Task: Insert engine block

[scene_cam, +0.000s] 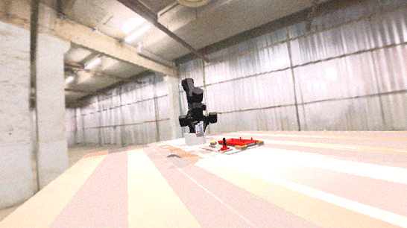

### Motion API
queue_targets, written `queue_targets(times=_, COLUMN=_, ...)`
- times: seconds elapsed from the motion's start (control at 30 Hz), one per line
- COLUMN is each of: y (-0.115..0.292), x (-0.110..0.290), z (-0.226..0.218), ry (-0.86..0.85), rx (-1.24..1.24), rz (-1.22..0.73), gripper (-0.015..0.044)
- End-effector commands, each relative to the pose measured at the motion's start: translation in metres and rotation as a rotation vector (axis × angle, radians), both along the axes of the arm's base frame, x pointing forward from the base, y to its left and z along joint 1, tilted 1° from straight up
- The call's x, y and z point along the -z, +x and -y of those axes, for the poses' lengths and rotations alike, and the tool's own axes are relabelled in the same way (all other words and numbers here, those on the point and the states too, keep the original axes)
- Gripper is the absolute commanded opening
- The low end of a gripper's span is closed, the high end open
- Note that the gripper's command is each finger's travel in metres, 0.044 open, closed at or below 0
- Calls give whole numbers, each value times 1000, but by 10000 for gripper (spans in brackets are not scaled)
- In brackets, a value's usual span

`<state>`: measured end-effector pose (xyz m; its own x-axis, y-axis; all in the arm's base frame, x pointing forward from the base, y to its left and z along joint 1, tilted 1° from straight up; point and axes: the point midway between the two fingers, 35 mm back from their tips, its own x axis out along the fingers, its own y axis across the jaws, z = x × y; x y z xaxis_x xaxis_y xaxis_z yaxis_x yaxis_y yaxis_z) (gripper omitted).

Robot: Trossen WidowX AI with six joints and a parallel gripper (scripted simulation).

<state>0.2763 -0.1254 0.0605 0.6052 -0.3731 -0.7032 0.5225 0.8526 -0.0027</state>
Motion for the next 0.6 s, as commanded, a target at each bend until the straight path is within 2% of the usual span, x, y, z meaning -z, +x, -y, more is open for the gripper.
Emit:
queue_targets(times=0.0, y=-2, x=8, z=0, ry=4, rx=7, rz=-13, gripper=0)
queue_targets(times=0.57, y=-1, x=26, z=1, ry=5, rx=7, rz=-13, gripper=0)
